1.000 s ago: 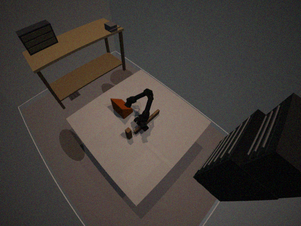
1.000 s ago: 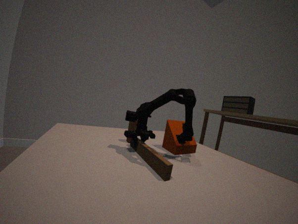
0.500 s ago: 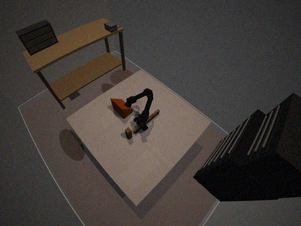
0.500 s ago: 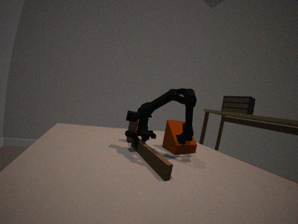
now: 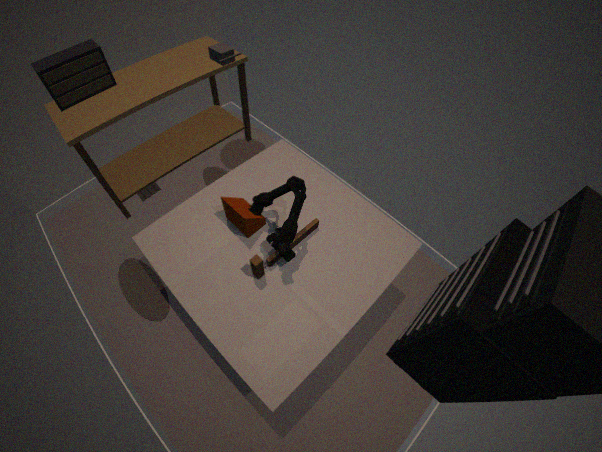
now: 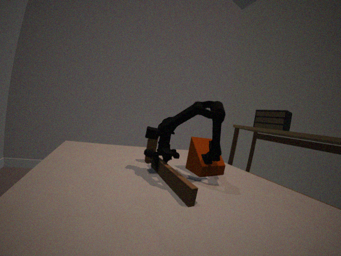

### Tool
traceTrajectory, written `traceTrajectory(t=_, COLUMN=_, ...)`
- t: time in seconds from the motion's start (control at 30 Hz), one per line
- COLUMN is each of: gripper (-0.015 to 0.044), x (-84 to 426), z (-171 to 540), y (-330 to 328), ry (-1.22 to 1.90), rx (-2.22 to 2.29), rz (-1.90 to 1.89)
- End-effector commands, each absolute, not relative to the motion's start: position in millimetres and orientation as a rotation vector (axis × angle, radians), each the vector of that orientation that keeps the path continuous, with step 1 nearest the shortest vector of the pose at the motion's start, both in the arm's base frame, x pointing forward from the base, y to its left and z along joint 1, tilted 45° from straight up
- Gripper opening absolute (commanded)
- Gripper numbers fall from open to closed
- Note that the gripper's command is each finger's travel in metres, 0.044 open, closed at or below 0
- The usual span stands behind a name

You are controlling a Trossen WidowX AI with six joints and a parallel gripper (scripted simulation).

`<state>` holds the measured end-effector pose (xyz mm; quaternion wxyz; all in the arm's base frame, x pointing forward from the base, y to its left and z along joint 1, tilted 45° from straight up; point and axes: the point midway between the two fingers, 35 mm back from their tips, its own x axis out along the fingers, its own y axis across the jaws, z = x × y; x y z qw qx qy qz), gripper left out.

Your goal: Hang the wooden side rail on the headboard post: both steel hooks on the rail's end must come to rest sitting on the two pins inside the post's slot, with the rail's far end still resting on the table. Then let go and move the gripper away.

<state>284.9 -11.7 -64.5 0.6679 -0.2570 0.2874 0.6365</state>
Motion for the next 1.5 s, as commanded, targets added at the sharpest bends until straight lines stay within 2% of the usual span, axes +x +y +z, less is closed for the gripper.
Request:
traceTrajectory(t=0.0, gripper=0.0, x=285.2, z=-64.5, y=-11.7, ry=0.648, rx=-0.58, rz=1.436)
traceTrajectory(t=1.47, gripper=0.0, x=285.1, z=-60.0, y=-16.2, ry=0.653, rx=-0.577, rz=1.439)
